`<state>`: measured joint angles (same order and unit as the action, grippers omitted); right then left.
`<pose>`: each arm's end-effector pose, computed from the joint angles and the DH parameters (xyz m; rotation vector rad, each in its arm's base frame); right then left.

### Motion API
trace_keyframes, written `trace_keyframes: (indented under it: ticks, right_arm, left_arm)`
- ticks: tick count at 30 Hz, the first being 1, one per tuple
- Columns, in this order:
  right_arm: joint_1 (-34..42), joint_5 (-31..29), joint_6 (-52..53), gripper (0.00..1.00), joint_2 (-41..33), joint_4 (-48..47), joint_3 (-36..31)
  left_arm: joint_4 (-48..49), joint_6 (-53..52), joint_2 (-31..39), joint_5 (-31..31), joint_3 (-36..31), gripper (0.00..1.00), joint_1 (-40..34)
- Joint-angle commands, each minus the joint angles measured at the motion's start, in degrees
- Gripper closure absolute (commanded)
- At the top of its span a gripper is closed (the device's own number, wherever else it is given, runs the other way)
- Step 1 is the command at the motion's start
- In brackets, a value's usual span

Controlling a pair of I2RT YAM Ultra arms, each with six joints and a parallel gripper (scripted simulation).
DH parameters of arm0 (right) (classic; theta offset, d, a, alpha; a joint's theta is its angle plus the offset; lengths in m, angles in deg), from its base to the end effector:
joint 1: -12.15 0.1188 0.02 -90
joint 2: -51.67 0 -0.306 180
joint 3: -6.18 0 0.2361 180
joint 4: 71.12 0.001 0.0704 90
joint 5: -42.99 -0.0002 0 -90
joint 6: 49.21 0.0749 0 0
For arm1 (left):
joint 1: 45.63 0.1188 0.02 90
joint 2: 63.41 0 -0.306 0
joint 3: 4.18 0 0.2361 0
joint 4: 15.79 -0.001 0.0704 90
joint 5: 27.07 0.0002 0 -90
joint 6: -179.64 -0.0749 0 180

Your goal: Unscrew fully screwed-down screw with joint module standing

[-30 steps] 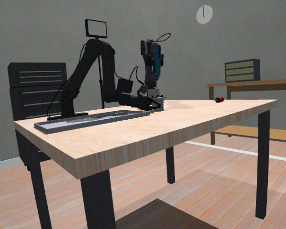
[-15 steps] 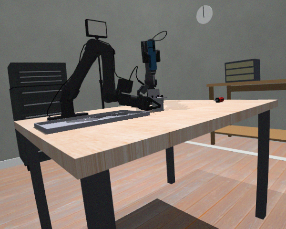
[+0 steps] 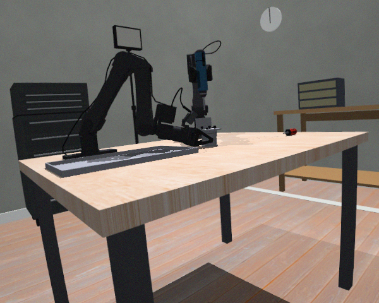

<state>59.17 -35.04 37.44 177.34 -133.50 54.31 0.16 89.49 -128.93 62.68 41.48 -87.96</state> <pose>0.2524 0.2951 0.0991 -0.9392 1.6419 0.7200 0.1933 -0.1742 0.3070 0.6013 1.5565 -0.5574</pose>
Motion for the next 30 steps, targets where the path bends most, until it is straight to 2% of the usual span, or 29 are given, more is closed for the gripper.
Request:
trace_keyframes:
  ticks: [1, 30]
  right_arm:
    - [0.1, -0.3, 0.2, 0.41, -0.3, 0.6, 0.4]
    - [0.1, -0.3, 0.2, 0.41, -0.3, 0.6, 0.4]
  left_arm:
    - [5.9, -0.2, 0.7, 0.1, 2.4, 0.58, 0.6]
    - [8.5, 0.2, 0.6, 0.0, 2.6, 0.58, 0.7]
